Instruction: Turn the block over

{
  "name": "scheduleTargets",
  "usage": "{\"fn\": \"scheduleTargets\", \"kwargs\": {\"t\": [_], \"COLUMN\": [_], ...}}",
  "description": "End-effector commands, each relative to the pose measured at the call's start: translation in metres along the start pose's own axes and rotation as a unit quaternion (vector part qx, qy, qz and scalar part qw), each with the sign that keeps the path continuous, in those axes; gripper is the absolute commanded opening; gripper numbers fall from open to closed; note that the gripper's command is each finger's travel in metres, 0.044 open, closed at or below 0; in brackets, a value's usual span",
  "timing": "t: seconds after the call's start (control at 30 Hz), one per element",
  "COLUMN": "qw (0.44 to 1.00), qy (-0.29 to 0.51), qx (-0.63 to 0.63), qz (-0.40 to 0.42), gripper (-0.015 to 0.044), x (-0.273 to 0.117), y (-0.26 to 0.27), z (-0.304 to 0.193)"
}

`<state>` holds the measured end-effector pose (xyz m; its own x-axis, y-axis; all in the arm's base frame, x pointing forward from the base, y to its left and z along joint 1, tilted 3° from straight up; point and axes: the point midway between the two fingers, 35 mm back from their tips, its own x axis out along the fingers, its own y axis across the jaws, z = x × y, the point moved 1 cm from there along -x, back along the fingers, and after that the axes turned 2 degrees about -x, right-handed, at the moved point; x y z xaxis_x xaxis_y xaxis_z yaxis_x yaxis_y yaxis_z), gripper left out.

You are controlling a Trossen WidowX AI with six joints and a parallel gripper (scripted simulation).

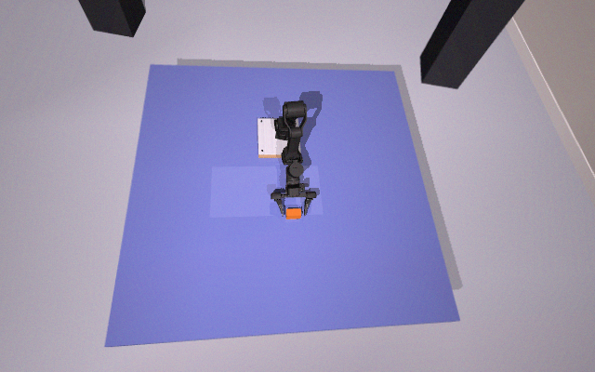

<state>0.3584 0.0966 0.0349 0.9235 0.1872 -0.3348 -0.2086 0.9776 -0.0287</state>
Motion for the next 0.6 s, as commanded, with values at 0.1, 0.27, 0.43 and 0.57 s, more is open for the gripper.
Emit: {"fn": "scheduleTargets", "kwargs": {"t": [0.1,0.27,0.43,0.57], "qw": [1.0,1.0,1.0,0.999], "qy": [0.001,0.001,0.001,0.047], "qx": [-0.002,-0.002,-0.002,-0.003], "qz": [-0.001,-0.001,-0.001,0.001], "gripper": [0.044,0.044,0.044,0.044], "x": [0.0,0.0,0.0,0.01], "y": [0.0,0.0,0.0,0.001], "z": [-0.001,-0.001,-0.001,0.004]}}
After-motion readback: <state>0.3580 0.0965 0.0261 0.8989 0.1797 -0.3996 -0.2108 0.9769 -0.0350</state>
